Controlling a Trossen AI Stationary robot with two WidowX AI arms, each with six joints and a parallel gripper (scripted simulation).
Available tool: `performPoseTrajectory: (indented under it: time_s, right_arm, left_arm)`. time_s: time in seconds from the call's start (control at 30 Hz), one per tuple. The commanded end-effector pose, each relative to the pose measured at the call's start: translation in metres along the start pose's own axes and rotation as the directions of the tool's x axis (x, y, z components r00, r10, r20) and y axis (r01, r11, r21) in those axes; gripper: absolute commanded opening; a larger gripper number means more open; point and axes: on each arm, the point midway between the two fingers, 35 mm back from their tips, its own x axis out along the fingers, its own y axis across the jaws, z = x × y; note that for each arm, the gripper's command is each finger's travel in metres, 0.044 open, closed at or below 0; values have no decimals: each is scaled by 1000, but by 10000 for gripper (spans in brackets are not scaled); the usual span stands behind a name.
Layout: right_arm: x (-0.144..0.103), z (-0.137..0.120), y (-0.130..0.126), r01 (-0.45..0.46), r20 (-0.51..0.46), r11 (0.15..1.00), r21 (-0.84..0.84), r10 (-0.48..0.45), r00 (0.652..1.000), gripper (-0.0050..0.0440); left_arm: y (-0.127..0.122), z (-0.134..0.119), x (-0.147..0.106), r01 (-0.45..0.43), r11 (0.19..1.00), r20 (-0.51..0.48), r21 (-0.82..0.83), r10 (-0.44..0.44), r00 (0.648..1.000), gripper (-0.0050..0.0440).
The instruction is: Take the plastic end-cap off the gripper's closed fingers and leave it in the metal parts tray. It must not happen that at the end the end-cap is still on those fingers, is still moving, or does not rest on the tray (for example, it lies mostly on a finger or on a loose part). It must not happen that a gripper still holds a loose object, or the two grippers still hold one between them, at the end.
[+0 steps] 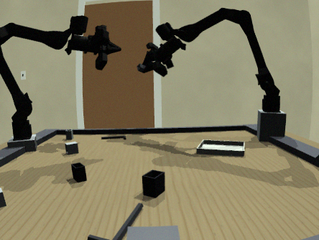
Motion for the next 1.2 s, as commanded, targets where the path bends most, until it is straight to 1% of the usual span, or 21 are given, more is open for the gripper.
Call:
performPoseTrajectory:
  time_s: [0.0, 0.1, 0.23, 0.37, 0.5, 0.57, 0.6, 0.83, 0.97, 1.0, 1.07, 1.17]
  right_arm:
    - [-9, -7, 13, -34, -17, 999, -1, 34, 999, 0]
    - [-9, -7, 13, -34, -17, 999, -1, 34, 999, 0]
    - [-9, -7, 13, -34, -17, 999, -1, 34, 999, 0]
    - [-9, -7, 13, -34, -17, 999, -1, 34, 999, 0]
    - [-9, -7, 13, -34, -17, 999, -1, 34, 999, 0]
    - [-9, -7, 13, -34, -17, 999, -1, 34, 999, 0]
    - [-9, -7, 13, -34, -17, 999, -1, 34, 999, 0]
    - [-9, -7, 13, -34, -17, 999, -1, 34, 999, 0]
    - [-9, -7, 13, -34, -17, 999, -1, 34, 999, 0]
    - [-9, -7, 13, -34, -17, 999, -1, 34, 999, 0]
    - [-9, -7, 13, -34, -17, 999, -1, 34, 999, 0]
    - [-9, -7, 13, -34, -17, 999, -1, 34, 999, 0]
  left_arm:
    - [3, 6, -8, -20, 995, 24, -96, 23, 999, 0]
    - [3, 9, -14, -26, 978, 41, -209, 35, 999, 0]
    - [3, 14, -22, -26, 935, 66, -354, 53, 996, 0]
    - [2, 18, -29, -18, 871, 87, -491, 69, 994, 0]
    - [0, 22, -37, 1, 788, 109, -616, 84, 990, 0]
    - [0, 22, -37, 1, 788, 109, -616, 84, 990, 0]
    - [0, 23, -38, 7, 764, 115, -645, 88, 989, 0]
    - [-1, 29, -52, 61, 570, 155, -819, 118, 981, 0]
    - [-3, 32, -59, 100, 445, 176, -890, 133, 975, 0]
    - [-3, 33, -60, 106, 423, 179, -900, 136, 974, 0]
    - [-3, 33, -61, 111, 407, 181, -907, 139, 974, 0]
    - [-2, 33, -61, 111, 408, 182, -906, 139, 974, 0]
